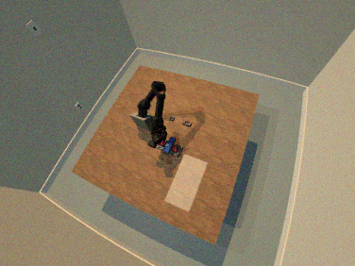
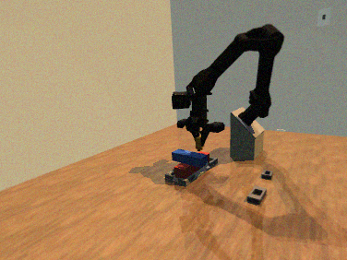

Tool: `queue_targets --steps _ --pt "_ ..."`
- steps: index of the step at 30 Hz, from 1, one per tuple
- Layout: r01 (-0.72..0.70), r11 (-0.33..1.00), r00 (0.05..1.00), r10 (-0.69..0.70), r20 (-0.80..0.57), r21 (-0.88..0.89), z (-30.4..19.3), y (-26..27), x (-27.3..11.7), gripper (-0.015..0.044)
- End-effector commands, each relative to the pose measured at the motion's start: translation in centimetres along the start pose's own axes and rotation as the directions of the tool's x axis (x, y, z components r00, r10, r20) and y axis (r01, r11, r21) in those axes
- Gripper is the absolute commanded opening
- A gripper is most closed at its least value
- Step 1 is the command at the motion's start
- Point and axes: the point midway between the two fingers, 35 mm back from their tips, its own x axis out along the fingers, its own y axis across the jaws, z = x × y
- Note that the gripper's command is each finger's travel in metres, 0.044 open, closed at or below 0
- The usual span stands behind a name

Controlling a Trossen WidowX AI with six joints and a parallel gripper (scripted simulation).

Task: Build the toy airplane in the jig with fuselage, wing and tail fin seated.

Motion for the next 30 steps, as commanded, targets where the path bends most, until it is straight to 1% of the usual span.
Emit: queue_targets --steps 1,11,30 --pt "-0.008 1.0 1.0 0.008 -0.001 0.007 -0.1 0.1 0.7 0.0065" --pt "-0.009 1.0 1.0 0.009 -0.001 0.007 -0.2 0.2 2.2 0.0065" --pt "-0.009 1.0 1.0 0.01 -0.001 0.007 -0.3 0.2 2.3 0.0065"
